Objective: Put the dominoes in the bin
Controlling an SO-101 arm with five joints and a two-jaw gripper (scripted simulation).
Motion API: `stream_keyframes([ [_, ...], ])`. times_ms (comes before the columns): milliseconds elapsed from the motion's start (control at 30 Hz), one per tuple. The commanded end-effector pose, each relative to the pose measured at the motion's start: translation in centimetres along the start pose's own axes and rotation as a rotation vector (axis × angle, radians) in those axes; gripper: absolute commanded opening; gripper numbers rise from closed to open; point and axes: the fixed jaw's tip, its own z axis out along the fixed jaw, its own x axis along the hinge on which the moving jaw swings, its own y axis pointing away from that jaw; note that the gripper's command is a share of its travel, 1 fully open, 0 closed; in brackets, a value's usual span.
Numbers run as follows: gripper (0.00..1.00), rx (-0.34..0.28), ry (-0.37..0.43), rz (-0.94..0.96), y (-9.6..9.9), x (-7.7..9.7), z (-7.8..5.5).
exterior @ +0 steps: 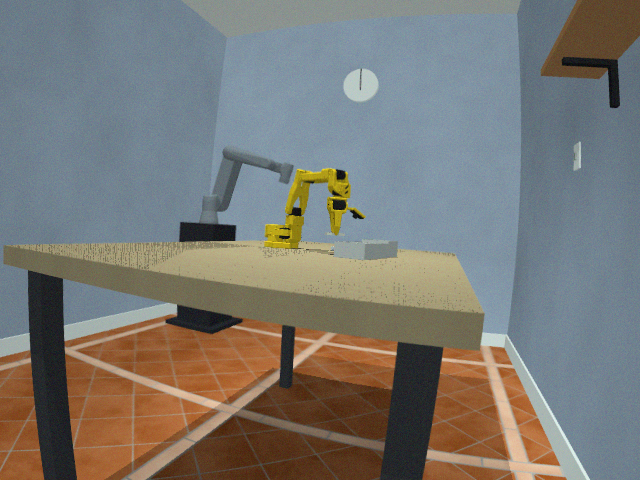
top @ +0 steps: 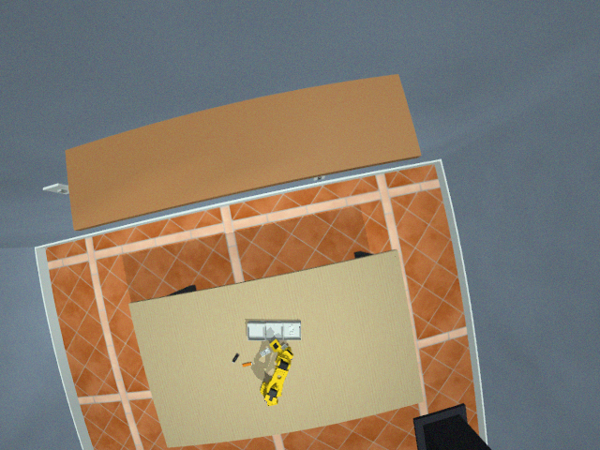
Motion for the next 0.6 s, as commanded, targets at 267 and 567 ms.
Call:
stream_keyframes([
  [267,0.0,0.076,-0.048,0.195,-1.7,-0.9,-1.4],
  [567,0.0,0.104,-0.078,0.348,-2.6,-1.5,-1.9],
])
